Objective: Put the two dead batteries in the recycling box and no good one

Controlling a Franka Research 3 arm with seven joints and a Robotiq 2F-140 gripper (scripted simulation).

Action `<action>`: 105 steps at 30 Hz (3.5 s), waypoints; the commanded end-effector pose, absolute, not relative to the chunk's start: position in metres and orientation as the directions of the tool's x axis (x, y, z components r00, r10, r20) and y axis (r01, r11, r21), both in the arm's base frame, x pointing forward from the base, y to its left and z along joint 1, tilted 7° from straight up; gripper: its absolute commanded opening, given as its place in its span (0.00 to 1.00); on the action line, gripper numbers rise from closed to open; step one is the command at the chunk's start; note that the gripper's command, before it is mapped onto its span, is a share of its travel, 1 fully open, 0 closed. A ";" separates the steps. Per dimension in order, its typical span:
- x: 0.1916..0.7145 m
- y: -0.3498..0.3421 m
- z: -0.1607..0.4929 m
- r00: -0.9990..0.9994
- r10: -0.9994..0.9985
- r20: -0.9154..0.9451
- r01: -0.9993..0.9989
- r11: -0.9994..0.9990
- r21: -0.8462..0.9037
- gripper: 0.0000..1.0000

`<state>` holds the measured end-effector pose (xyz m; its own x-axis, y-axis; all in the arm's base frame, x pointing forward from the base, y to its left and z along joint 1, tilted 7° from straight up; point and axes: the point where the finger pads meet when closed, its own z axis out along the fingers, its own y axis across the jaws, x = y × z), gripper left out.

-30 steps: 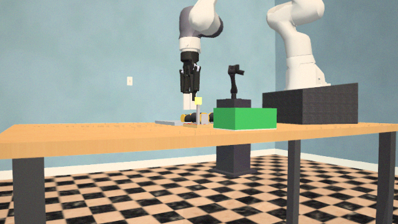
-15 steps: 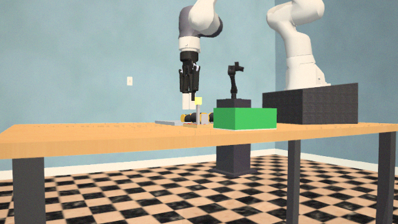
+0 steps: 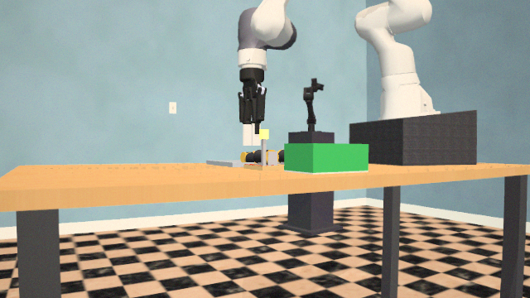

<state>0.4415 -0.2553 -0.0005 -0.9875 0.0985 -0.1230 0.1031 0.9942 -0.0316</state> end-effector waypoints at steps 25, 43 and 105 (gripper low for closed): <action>0.441 -0.254 -0.001 -0.988 0.090 -0.122 0.095 0.995 -0.033 0.29; 0.441 -0.254 -0.001 -0.988 0.090 -0.122 0.095 0.995 -0.033 0.29; 0.446 -0.256 -0.046 -0.988 0.090 -0.122 0.095 0.995 -0.033 0.16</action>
<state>0.4450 -0.2559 -0.0455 -0.9879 0.0978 -0.1203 0.1021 0.9943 -0.0299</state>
